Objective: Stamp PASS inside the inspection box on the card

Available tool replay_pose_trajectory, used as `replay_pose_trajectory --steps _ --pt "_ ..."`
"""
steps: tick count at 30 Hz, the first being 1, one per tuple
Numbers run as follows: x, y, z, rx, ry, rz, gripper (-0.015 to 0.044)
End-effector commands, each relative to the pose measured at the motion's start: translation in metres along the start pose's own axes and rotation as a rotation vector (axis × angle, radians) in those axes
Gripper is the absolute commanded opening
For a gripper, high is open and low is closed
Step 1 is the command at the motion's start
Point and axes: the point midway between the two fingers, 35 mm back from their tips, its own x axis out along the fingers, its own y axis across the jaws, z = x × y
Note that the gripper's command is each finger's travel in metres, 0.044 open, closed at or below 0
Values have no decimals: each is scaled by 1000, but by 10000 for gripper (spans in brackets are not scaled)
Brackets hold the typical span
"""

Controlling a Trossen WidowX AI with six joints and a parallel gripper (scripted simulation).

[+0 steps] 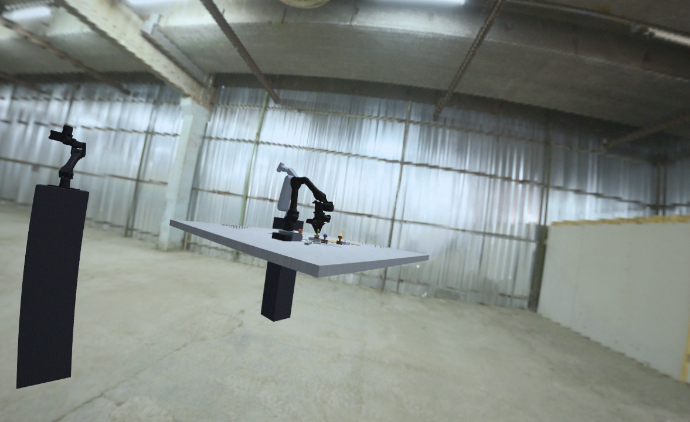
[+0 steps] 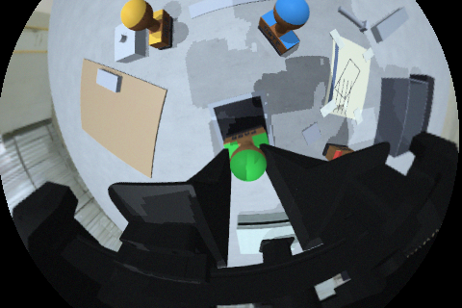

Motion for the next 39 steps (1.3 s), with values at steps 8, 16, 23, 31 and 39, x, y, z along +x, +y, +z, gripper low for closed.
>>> replay_pose_trajectory --steps 8,16,23,31,39 --pt "3 0 0 -1 -1 5 0" --pt "4 0 0 -1 -1 5 0" --pt "5 0 0 -1 -1 5 0" --pt "5 0 0 -1 -1 5 0" --pt "6 0 0 -1 -1 5 0"
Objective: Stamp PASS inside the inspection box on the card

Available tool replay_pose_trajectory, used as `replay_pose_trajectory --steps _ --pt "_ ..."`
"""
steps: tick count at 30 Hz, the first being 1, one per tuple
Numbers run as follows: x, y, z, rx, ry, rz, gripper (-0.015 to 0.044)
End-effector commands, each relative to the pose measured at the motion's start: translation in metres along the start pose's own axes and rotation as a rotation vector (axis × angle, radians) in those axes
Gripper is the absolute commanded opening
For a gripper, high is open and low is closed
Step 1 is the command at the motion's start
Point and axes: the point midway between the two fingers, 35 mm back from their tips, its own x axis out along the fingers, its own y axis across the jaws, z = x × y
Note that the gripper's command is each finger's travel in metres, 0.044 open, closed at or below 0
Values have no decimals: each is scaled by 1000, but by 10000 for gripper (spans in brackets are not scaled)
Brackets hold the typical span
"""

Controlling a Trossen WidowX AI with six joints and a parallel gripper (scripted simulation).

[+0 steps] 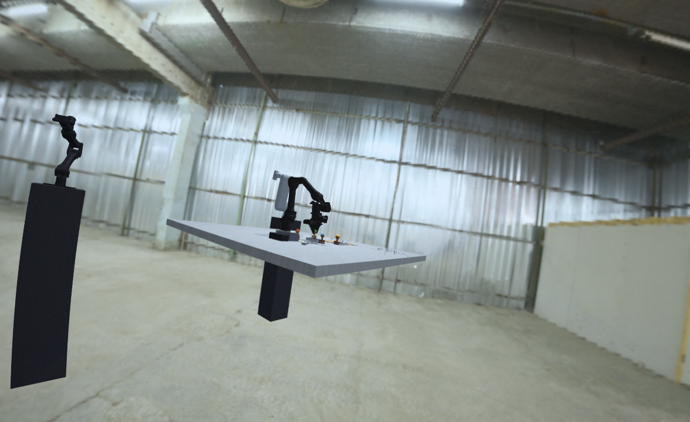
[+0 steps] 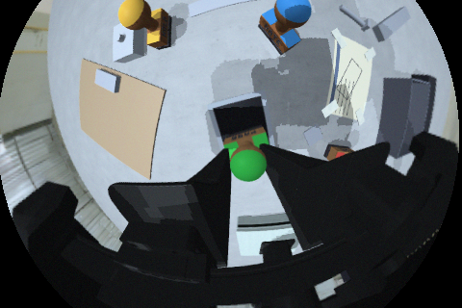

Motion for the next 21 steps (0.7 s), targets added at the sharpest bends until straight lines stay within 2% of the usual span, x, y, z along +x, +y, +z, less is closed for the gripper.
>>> replay_pose_trajectory --steps 1,21 --pt "1 0 1 -2 -1 4 0" --pt "-1 1 1 -2 -1 4 0"
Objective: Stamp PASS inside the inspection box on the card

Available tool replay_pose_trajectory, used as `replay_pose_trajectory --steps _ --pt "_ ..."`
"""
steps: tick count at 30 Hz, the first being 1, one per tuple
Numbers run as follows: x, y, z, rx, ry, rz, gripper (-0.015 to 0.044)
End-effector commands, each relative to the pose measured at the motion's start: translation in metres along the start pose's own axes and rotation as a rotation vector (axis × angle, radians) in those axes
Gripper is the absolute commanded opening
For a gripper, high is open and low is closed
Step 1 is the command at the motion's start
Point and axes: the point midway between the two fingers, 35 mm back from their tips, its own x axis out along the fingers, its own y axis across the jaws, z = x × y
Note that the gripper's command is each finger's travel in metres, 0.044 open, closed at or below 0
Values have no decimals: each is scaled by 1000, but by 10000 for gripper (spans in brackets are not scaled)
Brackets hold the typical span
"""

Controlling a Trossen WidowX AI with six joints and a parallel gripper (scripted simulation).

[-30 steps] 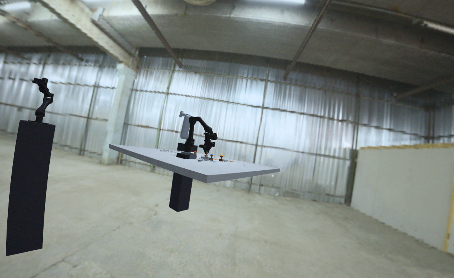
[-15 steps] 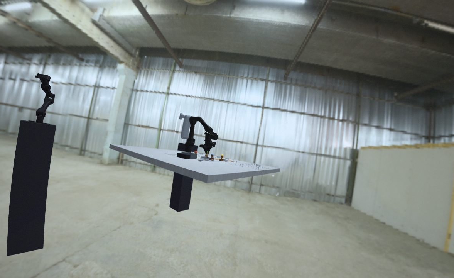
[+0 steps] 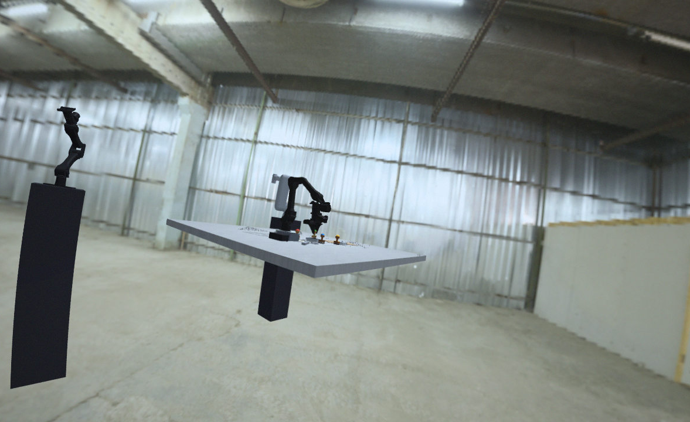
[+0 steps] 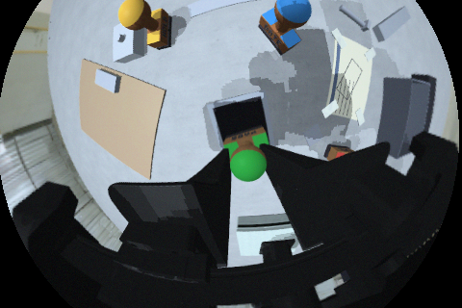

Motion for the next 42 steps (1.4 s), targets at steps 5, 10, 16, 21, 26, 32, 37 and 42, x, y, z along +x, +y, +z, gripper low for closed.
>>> replay_pose_trajectory --steps 5,10,16,21,26,32,37,42 --pt "-3 1 0 -2 -1 4 0" --pt "-6 1 0 -2 -1 4 0" --pt "-8 2 0 -2 -1 4 0" --pt "-15 3 1 -2 -1 4 0" --pt "-23 4 2 -2 -1 4 0" --pt "-33 6 2 -2 -1 4 0" --pt "-41 7 2 -2 -1 4 0" --pt "-49 8 1 -2 -1 4 0"
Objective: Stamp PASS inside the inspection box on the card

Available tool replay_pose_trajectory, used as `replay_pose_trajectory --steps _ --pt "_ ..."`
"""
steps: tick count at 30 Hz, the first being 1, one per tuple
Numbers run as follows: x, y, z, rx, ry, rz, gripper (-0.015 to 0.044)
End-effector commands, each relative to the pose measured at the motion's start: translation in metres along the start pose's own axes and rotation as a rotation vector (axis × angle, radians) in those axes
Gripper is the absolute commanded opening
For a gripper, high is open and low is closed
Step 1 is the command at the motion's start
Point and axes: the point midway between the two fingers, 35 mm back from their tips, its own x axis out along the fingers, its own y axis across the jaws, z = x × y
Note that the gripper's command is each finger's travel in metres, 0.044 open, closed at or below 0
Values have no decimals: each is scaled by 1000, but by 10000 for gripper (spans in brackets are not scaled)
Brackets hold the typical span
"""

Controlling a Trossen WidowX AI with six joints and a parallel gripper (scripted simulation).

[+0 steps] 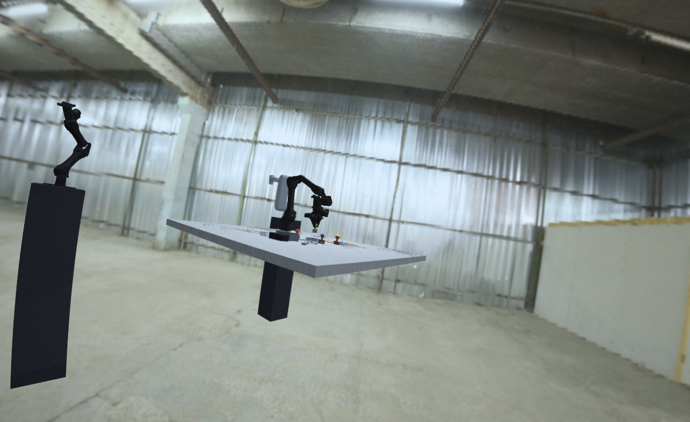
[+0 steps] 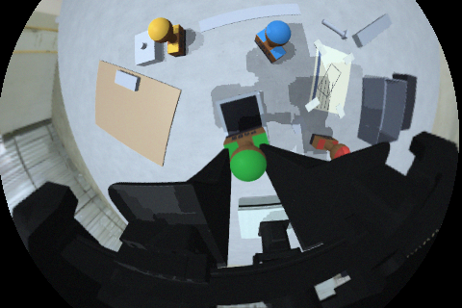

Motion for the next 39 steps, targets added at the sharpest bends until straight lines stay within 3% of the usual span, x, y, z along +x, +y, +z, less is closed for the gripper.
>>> replay_pose_trajectory --steps 1,12,39 --pt "-7 2 0 -2 -4 4 0" --pt "-18 -15 14 -116 8 -10 0" --pt "-35 -128 62 -678 96 -15 0"
